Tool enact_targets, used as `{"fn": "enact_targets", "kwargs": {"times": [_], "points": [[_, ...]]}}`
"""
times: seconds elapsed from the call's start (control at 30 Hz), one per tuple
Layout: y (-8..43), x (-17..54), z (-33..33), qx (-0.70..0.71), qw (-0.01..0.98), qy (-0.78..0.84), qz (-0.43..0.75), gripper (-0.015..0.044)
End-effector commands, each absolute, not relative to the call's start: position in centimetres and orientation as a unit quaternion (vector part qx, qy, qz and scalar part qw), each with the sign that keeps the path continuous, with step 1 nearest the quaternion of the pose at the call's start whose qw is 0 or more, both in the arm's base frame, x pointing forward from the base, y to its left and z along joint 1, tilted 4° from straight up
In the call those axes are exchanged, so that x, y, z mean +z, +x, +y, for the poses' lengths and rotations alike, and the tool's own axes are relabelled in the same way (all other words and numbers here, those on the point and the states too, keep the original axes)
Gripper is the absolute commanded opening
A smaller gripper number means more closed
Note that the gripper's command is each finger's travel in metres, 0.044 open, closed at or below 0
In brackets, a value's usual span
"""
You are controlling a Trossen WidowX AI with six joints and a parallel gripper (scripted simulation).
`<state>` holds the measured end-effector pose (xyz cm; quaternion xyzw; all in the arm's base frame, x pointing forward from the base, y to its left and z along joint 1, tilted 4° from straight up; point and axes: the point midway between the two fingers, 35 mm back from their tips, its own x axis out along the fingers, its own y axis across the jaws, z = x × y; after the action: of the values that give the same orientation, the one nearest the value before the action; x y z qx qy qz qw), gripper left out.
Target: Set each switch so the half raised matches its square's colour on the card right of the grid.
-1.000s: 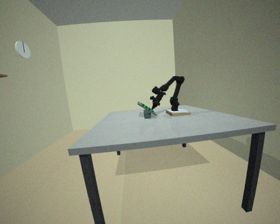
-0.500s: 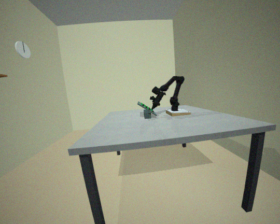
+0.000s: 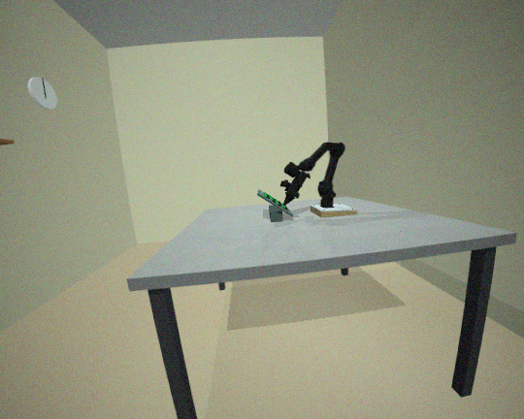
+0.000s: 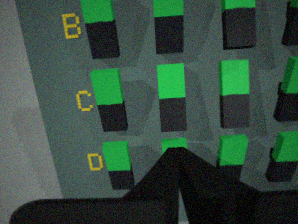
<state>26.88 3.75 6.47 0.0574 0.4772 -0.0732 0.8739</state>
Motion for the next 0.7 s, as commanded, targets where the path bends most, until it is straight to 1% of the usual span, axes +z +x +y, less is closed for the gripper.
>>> {"fn": "enact_targets", "kwargs": {"times": [0.0, 0.67], "points": [[26.91, 6.39, 3.79, -0.071, 0.874, 0.057, 0.478, 0.0000], [27.06, 6.17, 3.77, -0.071, 0.874, 0.057, 0.478, 0.0000]]}}
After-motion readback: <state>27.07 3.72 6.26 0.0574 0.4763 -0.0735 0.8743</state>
